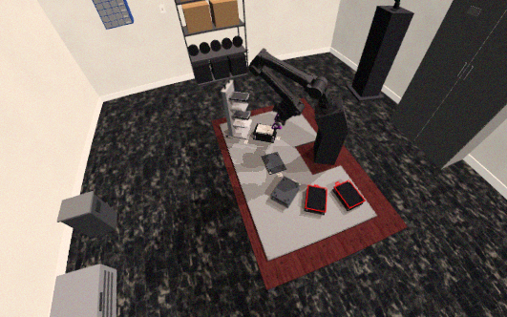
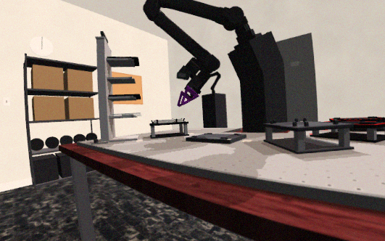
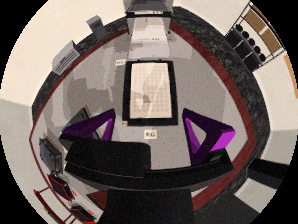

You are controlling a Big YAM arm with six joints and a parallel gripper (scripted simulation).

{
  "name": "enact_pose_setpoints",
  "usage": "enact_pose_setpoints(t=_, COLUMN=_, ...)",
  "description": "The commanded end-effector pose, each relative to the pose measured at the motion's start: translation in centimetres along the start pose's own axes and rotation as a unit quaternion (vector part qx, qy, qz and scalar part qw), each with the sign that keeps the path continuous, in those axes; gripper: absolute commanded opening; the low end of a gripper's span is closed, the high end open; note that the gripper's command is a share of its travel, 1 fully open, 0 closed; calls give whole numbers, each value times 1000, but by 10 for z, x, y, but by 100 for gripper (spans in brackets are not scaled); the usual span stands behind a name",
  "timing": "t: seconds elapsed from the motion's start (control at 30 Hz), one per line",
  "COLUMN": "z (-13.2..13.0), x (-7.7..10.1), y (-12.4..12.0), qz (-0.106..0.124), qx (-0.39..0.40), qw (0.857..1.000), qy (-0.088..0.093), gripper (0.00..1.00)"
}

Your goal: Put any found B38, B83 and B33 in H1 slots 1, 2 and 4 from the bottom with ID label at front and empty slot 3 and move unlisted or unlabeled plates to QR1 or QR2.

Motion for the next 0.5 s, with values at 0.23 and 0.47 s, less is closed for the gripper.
enact_pose_setpoints(t=0.23, z=0, x=-12, y=32, qz=22, qx=18, qw=1000, qy=1, gripper=100)
enact_pose_setpoints(t=0.47, z=-1, x=-33, y=59, qz=113, qx=18, qw=993, qy=6, gripper=100)
Point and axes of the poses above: the point where the finger pads meet when closed, its own x axis back along the fingers, its own z axis across the jaws, y = z × x, the point moved 6 cm from there along x, back along the fingers, and after that the axes turned 3 degrees about x, right-handed, at the moved point
